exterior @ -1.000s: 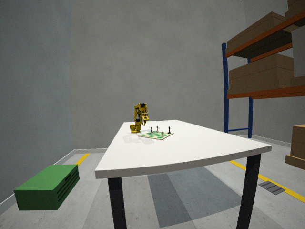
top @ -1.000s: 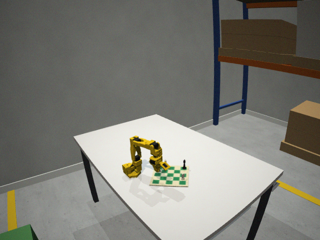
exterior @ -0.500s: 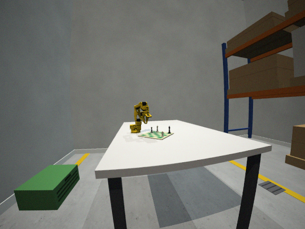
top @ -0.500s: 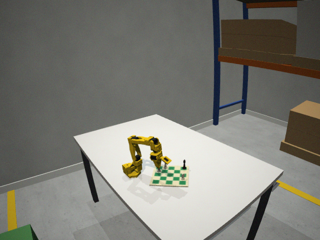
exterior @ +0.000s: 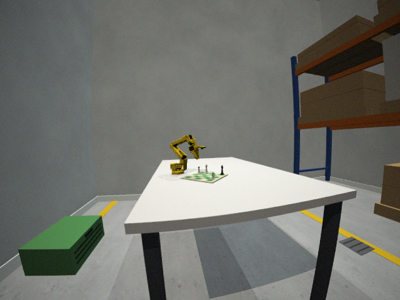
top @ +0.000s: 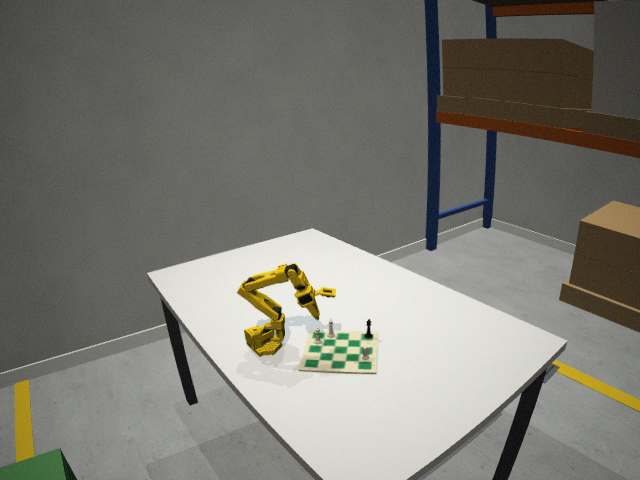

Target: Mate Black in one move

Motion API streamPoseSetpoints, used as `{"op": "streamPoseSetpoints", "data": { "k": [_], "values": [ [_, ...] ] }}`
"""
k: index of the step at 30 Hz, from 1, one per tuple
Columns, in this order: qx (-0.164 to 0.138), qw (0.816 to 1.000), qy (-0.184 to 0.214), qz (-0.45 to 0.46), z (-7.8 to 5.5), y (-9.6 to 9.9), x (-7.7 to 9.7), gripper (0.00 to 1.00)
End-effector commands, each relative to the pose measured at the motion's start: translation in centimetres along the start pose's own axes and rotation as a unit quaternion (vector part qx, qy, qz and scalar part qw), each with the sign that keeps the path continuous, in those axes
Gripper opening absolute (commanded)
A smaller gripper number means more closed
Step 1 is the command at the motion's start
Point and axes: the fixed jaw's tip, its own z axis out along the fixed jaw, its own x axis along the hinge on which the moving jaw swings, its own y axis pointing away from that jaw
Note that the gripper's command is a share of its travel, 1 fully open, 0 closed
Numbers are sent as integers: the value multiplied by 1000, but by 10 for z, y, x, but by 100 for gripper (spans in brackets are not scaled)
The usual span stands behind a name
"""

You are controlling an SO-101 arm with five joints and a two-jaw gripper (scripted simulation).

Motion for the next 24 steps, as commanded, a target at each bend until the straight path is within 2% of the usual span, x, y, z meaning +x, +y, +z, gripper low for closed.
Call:
{"op": "streamPoseSetpoints", "data": {
  "k": [1, 24],
  "values": [
    [-26, 998, -53, -33, -1, 17, 3, 12],
    [-32, 997, -58, -44, 3, 21, 8, 12]
  ]
}}
